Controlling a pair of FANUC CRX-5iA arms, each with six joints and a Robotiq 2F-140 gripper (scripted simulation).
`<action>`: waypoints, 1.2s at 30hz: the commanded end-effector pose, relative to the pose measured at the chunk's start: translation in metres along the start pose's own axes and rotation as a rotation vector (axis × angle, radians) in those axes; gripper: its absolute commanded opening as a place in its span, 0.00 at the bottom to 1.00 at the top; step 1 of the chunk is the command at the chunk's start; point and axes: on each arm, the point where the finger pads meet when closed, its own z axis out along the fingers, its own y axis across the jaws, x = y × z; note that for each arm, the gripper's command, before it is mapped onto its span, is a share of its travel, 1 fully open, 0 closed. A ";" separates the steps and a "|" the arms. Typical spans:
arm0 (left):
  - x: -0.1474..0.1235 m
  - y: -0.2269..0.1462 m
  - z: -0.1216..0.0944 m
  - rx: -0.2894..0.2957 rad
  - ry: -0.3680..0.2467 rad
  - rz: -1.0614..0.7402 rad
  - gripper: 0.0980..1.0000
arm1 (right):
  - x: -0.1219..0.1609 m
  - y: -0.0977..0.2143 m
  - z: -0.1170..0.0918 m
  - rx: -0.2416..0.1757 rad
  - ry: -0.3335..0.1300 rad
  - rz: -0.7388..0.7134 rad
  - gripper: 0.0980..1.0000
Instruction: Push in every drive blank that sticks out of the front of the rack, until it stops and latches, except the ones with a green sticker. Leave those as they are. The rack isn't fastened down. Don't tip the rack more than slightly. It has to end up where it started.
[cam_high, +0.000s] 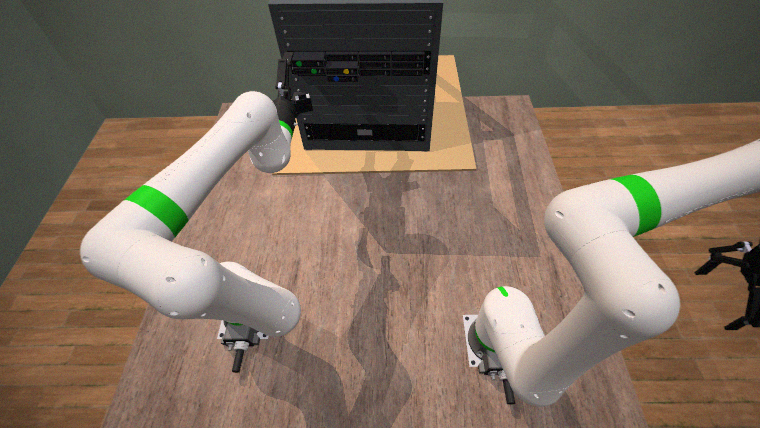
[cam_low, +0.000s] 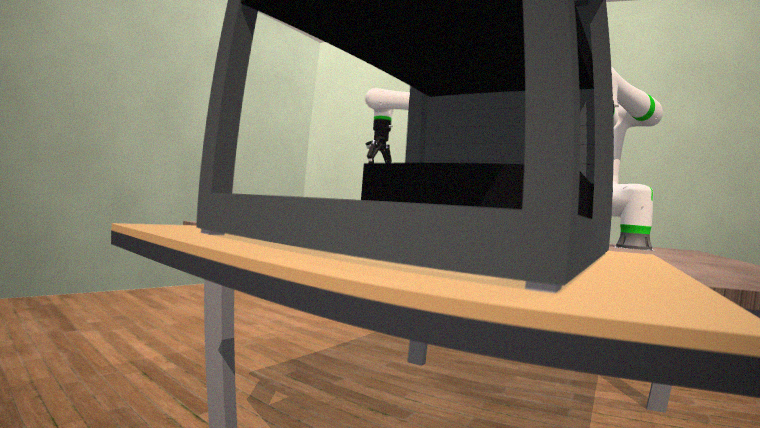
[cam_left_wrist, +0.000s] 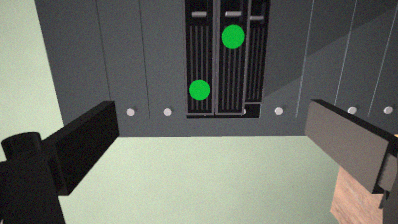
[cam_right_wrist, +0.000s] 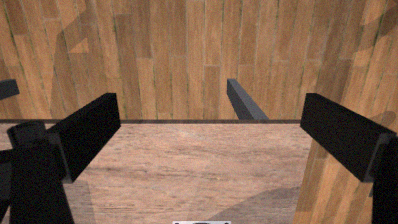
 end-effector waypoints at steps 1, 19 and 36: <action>0.000 -0.001 0.000 0.002 0.000 -0.001 1.00 | 0.000 0.000 -0.001 0.000 0.002 0.000 1.00; 0.000 -0.001 0.000 0.002 0.000 -0.001 1.00 | 0.000 0.000 -0.001 0.000 0.002 0.000 1.00; 0.000 -0.001 0.000 0.002 0.000 -0.001 0.00 | 0.000 0.000 -0.001 0.000 0.002 0.000 1.00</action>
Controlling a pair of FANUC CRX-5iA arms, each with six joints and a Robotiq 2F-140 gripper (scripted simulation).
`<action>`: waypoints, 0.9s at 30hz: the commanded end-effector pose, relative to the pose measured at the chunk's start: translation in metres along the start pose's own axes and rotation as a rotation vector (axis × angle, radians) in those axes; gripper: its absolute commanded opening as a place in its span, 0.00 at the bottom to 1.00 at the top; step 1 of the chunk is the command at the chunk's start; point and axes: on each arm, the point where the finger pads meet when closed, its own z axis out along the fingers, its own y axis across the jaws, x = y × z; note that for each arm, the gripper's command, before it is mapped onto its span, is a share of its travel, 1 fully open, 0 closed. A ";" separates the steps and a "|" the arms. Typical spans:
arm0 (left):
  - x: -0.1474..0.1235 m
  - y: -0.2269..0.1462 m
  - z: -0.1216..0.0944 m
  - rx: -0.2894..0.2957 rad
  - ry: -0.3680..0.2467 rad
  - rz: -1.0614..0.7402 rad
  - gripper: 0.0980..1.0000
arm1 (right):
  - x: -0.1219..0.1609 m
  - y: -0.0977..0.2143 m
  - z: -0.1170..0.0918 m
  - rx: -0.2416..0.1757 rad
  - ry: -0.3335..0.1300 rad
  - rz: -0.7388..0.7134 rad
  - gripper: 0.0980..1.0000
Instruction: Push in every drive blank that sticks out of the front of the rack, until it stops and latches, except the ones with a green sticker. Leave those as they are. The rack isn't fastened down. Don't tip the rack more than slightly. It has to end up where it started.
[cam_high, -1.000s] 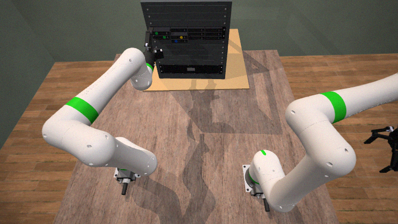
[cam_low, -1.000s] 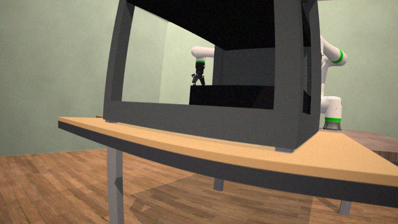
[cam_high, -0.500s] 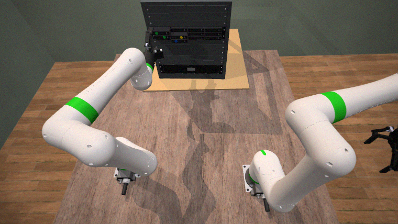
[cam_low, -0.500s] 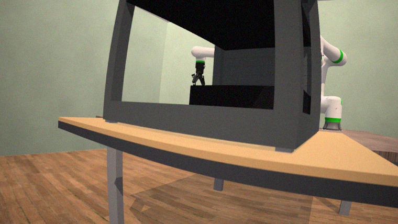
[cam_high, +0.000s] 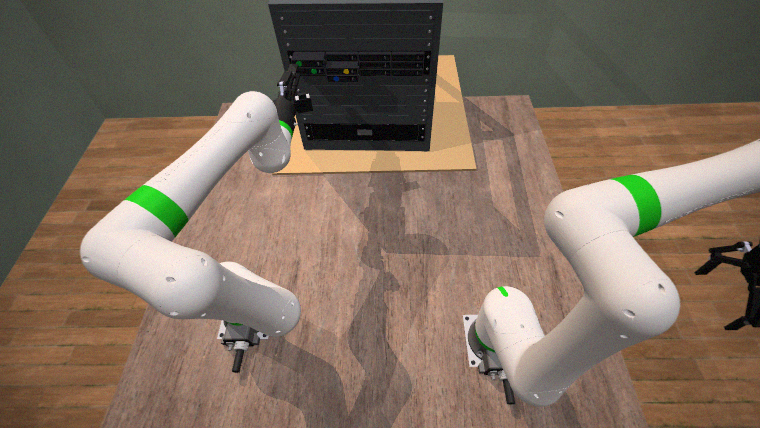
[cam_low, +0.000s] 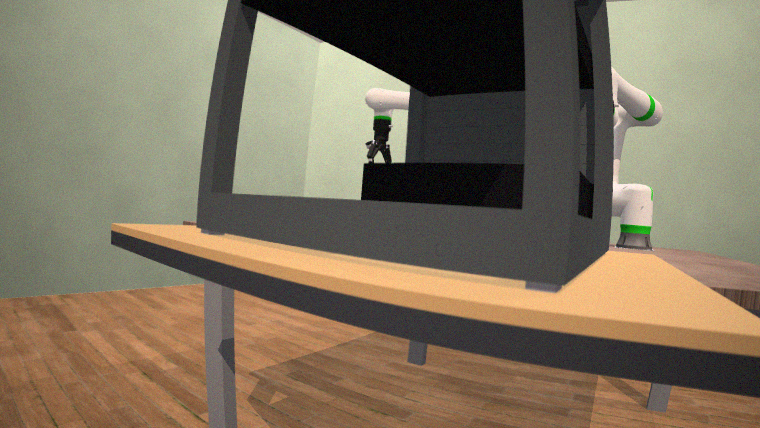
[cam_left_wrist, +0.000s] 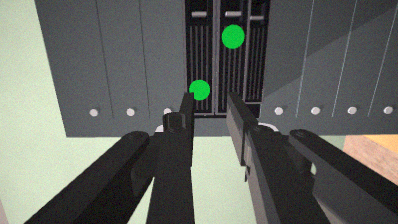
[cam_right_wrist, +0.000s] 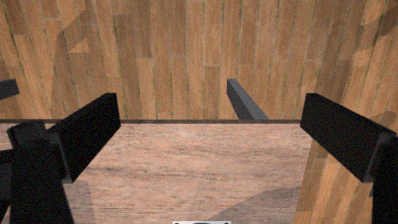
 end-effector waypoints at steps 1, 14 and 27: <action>0.000 -0.001 0.000 0.002 0.000 -0.001 0.00 | 0.000 0.000 -0.001 0.000 0.002 0.000 1.00; 0.000 -0.001 0.000 0.002 0.000 -0.001 0.00 | 0.000 0.000 -0.001 0.000 0.002 0.000 1.00; 0.002 0.000 0.000 0.002 0.000 -0.001 0.00 | 0.000 0.000 -0.001 0.000 0.002 0.000 1.00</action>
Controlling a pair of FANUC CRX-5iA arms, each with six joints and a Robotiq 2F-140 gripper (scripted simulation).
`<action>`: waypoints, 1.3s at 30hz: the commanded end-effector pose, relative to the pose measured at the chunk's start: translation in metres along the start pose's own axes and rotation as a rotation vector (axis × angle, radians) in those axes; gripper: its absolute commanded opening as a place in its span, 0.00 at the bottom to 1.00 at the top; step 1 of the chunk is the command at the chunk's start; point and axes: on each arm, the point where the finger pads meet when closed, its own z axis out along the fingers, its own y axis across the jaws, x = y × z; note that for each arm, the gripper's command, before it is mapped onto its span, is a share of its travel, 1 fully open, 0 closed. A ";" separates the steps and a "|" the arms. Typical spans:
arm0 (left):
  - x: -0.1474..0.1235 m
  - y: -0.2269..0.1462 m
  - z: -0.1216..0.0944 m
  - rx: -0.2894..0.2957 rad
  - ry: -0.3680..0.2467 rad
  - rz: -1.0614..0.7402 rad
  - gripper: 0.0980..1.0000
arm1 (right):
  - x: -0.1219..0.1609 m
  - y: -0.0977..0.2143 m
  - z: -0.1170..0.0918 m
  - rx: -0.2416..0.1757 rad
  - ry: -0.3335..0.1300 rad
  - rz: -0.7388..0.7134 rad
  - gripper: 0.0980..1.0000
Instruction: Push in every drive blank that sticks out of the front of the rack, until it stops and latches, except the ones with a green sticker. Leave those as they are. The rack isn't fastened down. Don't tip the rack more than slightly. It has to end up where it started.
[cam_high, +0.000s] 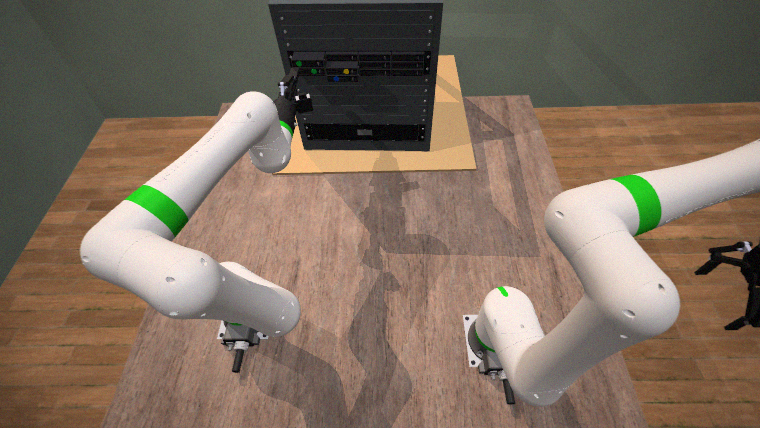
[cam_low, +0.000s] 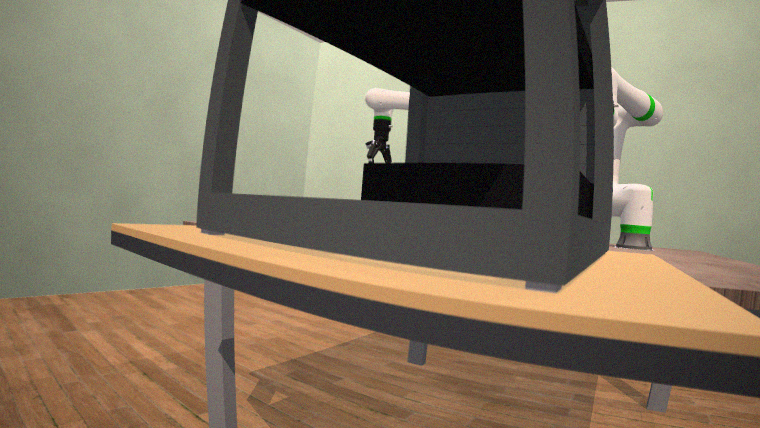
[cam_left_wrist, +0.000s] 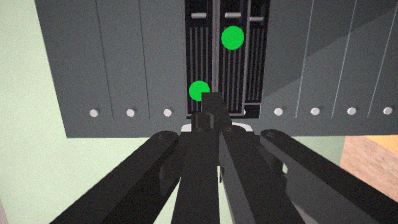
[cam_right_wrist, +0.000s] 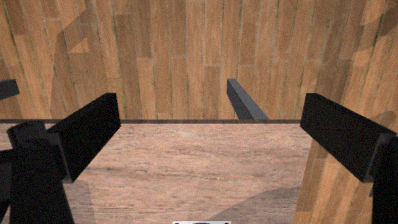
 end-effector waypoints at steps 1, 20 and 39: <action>0.003 0.000 0.000 0.002 0.000 -0.001 0.00 | 0.000 0.000 -0.001 0.000 0.002 0.000 1.00; 0.064 0.019 -0.012 0.002 0.000 -0.001 0.00 | 0.000 0.000 -0.001 0.000 0.002 0.000 1.00; 0.145 0.045 -0.026 0.002 0.000 -0.001 0.00 | 0.000 0.000 -0.001 0.000 0.002 0.000 1.00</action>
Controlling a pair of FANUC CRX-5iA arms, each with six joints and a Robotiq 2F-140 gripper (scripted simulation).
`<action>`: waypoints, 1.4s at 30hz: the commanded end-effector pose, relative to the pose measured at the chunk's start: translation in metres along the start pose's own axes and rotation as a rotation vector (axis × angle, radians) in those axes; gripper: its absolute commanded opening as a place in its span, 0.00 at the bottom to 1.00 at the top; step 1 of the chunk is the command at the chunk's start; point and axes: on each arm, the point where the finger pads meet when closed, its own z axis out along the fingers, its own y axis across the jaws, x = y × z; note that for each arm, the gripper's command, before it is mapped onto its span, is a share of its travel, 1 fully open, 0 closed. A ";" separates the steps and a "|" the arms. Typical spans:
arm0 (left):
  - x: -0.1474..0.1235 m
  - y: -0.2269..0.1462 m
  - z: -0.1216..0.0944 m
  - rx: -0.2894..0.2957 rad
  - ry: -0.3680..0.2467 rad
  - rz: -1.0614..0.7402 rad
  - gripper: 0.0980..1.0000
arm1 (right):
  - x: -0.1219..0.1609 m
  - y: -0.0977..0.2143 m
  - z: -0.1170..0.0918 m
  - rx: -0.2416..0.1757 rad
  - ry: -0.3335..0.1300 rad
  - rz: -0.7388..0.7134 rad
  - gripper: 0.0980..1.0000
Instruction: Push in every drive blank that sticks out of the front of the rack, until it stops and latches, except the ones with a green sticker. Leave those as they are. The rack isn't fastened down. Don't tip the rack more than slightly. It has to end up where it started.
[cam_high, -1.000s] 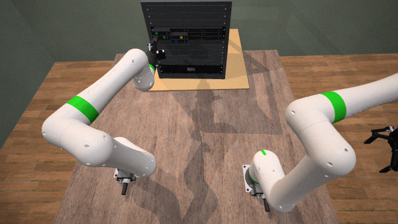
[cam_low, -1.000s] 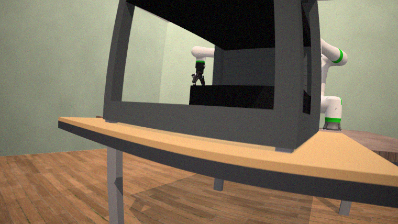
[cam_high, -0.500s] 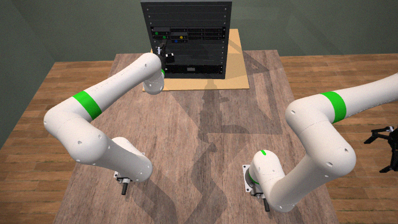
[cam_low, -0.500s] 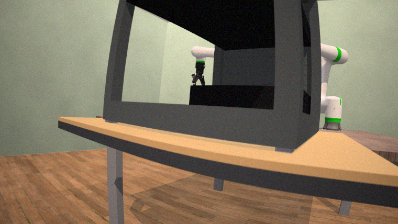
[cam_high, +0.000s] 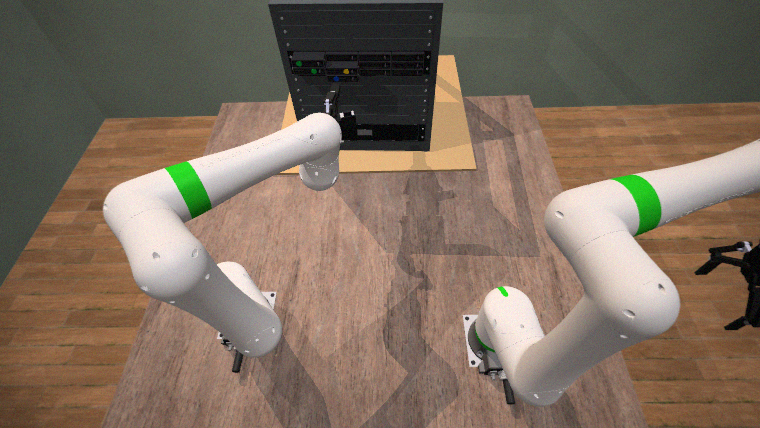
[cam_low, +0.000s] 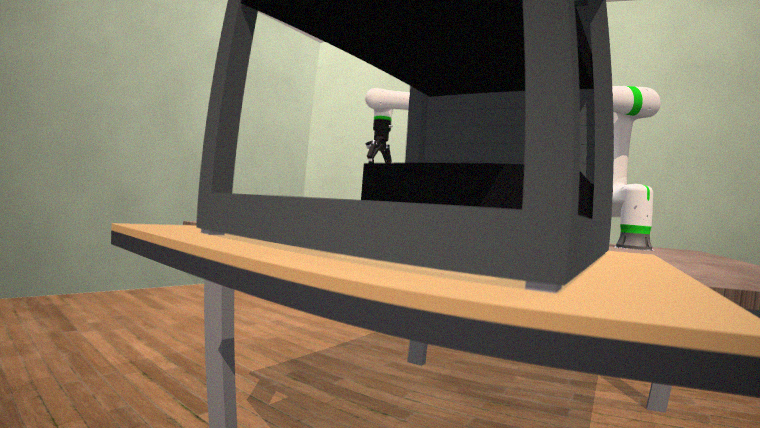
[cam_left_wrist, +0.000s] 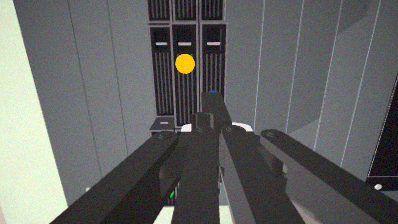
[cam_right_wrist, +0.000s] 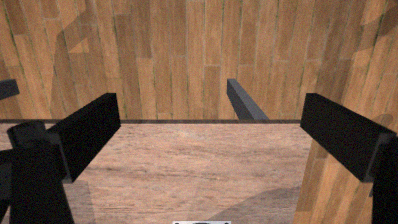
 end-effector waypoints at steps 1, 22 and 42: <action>0.013 0.003 -0.002 0.005 -0.004 -0.002 0.00 | 0.000 0.000 -0.001 0.000 0.002 0.000 1.00; 0.016 0.004 0.037 0.005 -0.004 -0.002 0.00 | 0.000 0.000 -0.001 0.000 0.002 0.000 1.00; 0.016 0.004 0.037 0.005 -0.004 -0.002 0.00 | 0.000 0.000 -0.001 0.000 0.002 0.000 1.00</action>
